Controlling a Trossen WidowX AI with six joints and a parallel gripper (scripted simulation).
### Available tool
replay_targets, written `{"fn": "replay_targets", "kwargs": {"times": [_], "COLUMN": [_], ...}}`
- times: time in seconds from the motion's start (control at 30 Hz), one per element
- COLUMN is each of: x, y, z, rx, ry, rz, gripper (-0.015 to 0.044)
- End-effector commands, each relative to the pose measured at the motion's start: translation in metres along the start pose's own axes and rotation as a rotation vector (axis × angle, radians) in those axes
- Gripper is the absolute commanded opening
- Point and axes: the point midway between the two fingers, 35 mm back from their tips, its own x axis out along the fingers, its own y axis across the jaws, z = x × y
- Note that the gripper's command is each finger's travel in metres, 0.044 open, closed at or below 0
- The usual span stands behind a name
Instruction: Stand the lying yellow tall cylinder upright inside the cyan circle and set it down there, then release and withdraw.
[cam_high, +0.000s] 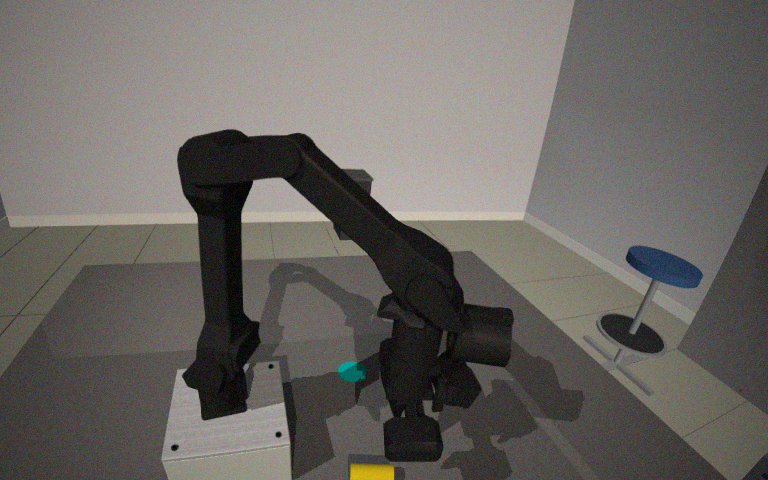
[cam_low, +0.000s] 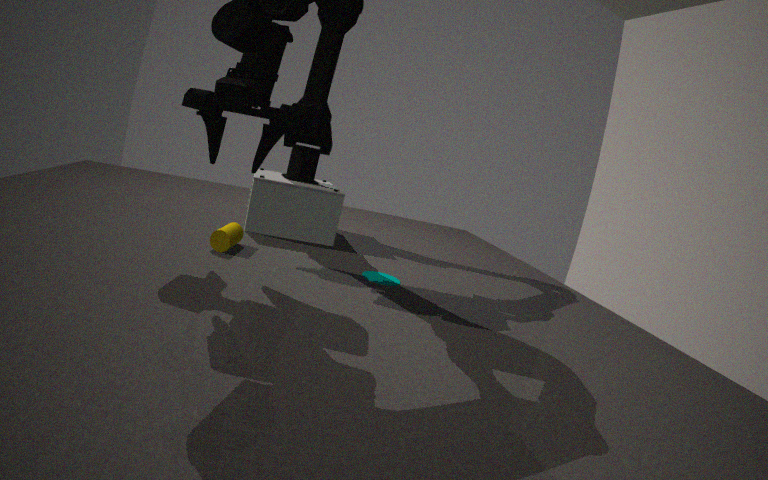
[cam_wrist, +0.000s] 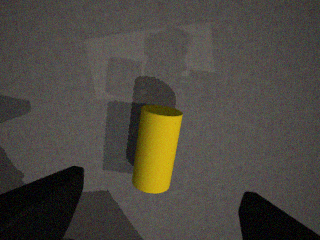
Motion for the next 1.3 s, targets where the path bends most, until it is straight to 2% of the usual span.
{"fn": "replay_targets", "kwargs": {"times": [0.0,0.17,0.37,0.63,1.27], "x": [0.031,0.098,0.106,0.106,0.077], "y": [0.001,0.003,0.003,0.003,-0.001], "z": [-0.002,-0.006,-0.008,-0.008,0.001], "rx": [-0.008,-0.005,-0.003,-0.003,0.034], "ry": [0.023,0.02,0.018,0.018,-0.006], "rz": [0.011,0.013,0.014,0.014,0.015], "gripper": [0.0309,0.0309,0.0309,0.0105,0.0105]}}
